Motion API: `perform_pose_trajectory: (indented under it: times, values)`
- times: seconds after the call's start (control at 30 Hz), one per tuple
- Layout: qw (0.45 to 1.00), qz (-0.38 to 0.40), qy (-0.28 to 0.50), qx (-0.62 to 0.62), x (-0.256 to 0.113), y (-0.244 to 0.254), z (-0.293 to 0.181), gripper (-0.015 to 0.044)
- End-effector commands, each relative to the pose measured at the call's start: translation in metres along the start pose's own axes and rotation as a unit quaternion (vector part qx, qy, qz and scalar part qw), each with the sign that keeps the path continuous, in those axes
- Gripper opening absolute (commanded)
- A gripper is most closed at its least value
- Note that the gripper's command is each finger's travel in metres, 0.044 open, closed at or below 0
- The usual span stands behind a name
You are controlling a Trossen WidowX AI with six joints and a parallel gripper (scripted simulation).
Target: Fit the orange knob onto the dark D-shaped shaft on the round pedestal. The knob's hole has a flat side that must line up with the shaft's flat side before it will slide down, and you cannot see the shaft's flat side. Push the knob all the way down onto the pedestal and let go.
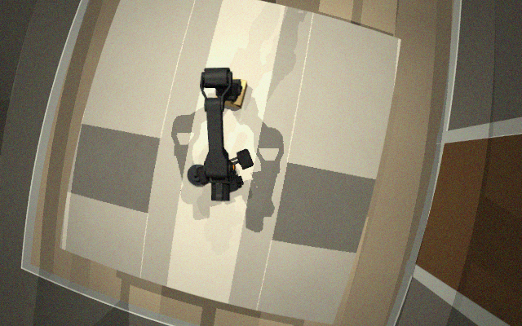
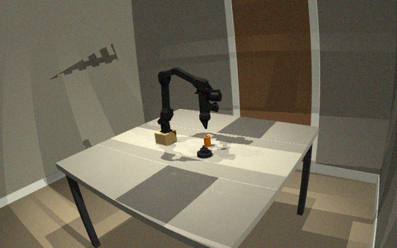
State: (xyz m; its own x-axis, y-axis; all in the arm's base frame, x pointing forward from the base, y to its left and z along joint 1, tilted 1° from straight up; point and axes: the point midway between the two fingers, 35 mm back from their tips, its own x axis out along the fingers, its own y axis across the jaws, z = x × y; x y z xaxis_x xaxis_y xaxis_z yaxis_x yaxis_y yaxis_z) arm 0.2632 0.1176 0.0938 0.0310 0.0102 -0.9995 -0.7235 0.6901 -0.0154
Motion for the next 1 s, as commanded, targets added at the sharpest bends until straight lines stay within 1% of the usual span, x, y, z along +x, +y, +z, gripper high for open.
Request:
perform_pose_trajectory:
  times: [0.0, 0.4, 0.43, 0.53, 0.7, 0.8, 0.97]
  values:
    - [0.97, -0.002, 0.0, 0.245, 0.001, 0.0, 0.0, 0.044]
    - [0.968, -0.002, 0.0, 0.253, 0.0, -0.003, -0.002, 0.044]
    - [0.968, -0.002, 0.0, 0.253, 0.003, -0.003, -0.001, 0.044]
    - [0.968, -0.002, 0.0, 0.253, 0.031, -0.003, -0.002, 0.044]
    - [0.968, -0.002, 0.0, 0.253, 0.036, -0.003, -0.001, 0.044]
    - [0.968, -0.002, 0.0, 0.253, 0.049, -0.003, 0.0, 0.044]
    - [0.968, -0.002, 0.0, 0.253, 0.053, -0.003, 0.0, 0.044]
